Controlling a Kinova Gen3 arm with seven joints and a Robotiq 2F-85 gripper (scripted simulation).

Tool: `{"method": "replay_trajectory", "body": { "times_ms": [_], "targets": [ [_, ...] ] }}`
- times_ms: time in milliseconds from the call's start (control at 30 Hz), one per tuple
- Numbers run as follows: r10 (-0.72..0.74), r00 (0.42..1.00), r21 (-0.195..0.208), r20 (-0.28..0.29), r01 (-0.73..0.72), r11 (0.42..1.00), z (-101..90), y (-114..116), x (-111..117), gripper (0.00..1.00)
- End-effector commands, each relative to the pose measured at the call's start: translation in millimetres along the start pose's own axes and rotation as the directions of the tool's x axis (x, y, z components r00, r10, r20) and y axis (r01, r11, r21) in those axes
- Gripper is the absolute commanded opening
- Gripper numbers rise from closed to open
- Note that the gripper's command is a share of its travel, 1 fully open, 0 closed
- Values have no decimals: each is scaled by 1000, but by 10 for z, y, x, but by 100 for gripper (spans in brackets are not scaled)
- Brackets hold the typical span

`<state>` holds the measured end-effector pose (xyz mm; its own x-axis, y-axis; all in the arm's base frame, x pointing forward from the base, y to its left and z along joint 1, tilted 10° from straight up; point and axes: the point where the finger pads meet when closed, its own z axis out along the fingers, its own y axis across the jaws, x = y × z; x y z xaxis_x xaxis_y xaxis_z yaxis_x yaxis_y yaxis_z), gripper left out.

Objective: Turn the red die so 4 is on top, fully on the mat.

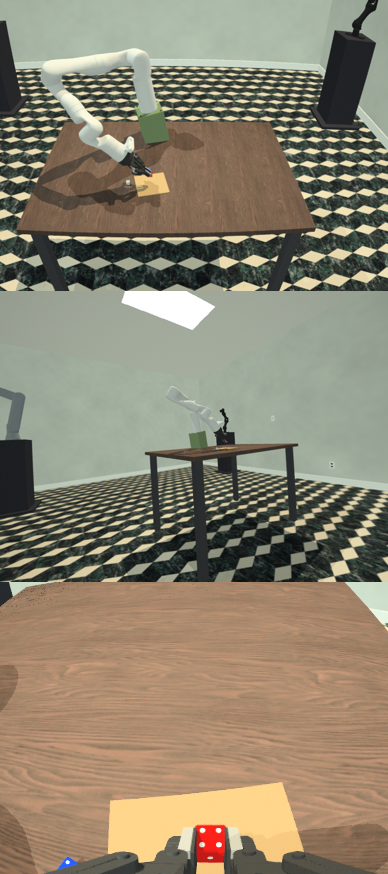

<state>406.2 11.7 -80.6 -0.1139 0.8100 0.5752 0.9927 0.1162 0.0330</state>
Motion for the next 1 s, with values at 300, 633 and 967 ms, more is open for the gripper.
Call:
{"method": "replay_trajectory", "body": {
  "times_ms": [300, 633, 967],
  "targets": [
    [2, 1000, 1, -4, -2, 1000, 156, -3, -134, 11],
    [2, 1000, 1, -4, -2, 1000, 240, -4, -217, 11],
    [2, 1000, 1, -4, -2, 1000, 294, -4, -270, 11]
  ]
}}
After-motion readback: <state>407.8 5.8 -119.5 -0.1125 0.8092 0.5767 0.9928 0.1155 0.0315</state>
